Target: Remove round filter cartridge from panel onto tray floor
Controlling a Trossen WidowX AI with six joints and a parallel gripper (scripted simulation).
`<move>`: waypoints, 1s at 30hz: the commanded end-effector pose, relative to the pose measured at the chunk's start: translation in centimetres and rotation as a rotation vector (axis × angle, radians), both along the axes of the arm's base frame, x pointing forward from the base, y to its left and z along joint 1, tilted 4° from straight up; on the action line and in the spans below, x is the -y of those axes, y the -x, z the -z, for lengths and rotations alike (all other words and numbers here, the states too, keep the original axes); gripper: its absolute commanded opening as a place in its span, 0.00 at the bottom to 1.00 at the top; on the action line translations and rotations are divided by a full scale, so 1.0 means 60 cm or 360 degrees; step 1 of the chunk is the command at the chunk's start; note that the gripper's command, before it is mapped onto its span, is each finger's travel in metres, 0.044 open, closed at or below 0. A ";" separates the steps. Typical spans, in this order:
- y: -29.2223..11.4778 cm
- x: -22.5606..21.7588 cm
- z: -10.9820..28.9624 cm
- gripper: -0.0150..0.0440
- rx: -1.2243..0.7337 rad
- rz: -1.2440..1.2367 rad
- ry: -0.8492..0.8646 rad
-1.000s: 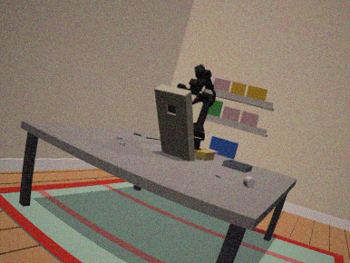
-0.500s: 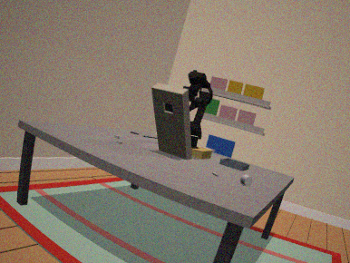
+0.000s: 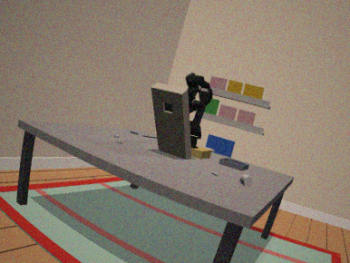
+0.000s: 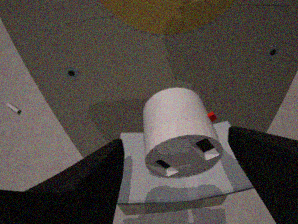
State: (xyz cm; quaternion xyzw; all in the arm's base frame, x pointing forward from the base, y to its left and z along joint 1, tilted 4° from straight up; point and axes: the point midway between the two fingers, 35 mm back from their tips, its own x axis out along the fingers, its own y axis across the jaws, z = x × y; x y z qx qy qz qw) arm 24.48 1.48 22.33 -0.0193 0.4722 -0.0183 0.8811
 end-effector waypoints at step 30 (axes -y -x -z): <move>-0.011 0.002 0.013 0.36 -0.0004 0.0002 0.0002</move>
